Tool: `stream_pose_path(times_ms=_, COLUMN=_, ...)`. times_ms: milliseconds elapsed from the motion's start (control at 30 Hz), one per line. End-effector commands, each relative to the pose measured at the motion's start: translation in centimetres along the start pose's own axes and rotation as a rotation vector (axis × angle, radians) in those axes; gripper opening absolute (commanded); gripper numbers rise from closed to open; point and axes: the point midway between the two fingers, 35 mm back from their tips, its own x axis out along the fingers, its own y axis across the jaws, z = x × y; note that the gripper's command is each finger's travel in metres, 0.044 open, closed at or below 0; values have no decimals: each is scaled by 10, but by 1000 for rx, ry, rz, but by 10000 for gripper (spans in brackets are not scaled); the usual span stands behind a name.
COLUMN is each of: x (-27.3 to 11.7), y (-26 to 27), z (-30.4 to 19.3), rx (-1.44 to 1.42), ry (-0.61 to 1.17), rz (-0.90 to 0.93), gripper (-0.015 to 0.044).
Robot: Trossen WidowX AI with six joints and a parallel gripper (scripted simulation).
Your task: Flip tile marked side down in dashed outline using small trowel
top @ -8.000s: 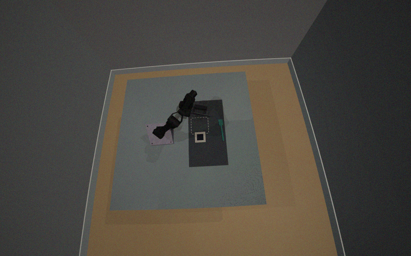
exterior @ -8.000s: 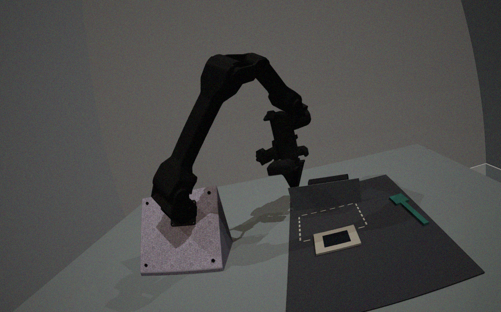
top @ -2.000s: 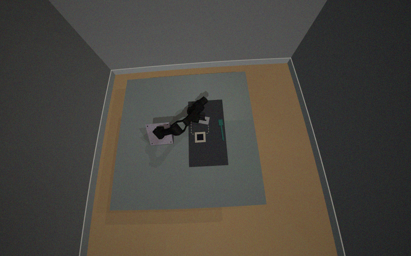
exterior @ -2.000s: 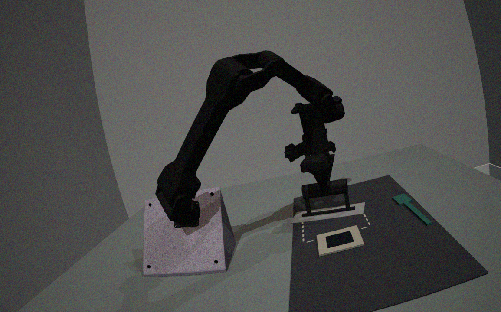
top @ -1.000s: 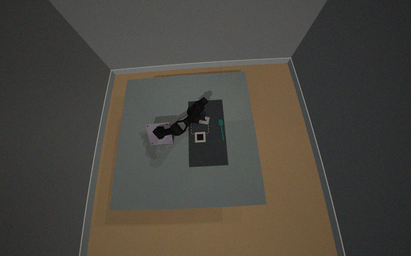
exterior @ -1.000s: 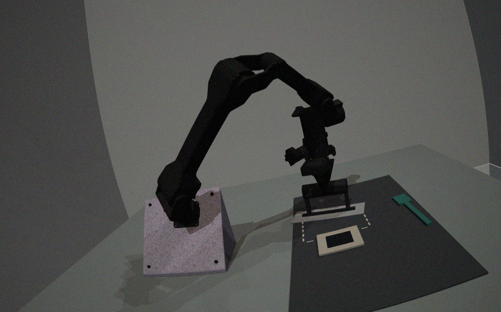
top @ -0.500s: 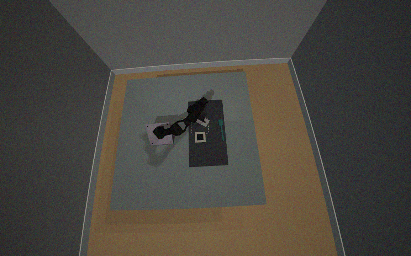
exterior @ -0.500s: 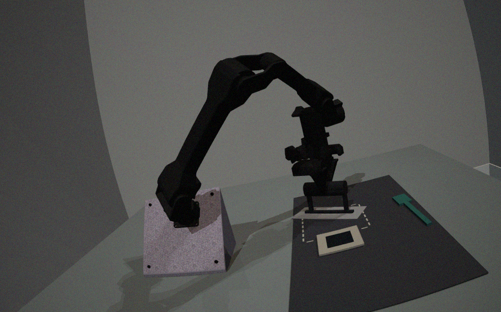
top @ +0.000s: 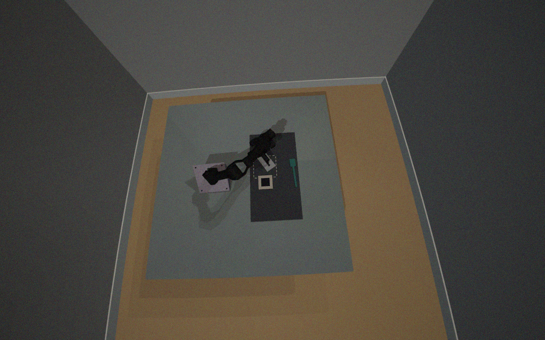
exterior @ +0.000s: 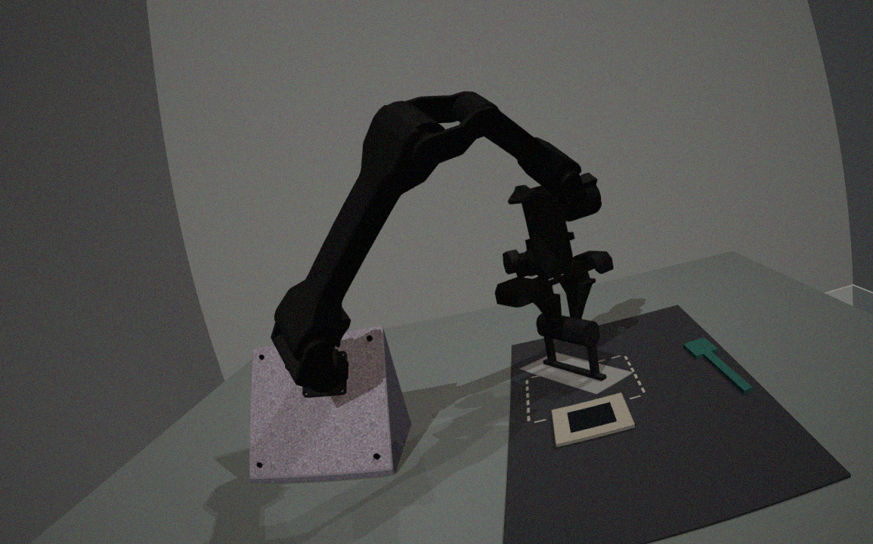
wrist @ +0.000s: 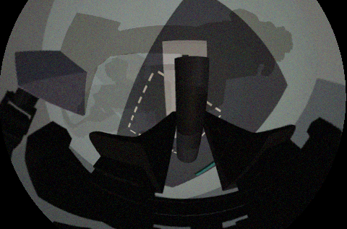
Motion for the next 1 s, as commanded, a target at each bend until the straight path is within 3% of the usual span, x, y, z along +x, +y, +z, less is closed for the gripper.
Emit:
stream_pose_path(times_ms=0, x=2, y=0, z=-1, rx=149, ry=-2, rz=2, gripper=130)
stream_pose_path(times_ms=333, x=2, y=0, z=-1, rx=192, ry=-2, rz=2, gripper=130)
stream_pose_path(times_ms=533, x=2, y=0, z=-1, rx=192, ry=-2, rz=2, gripper=270)
stream_pose_path(times_ms=967, x=2, y=0, z=-1, rx=192, ry=-2, rz=2, gripper=270)
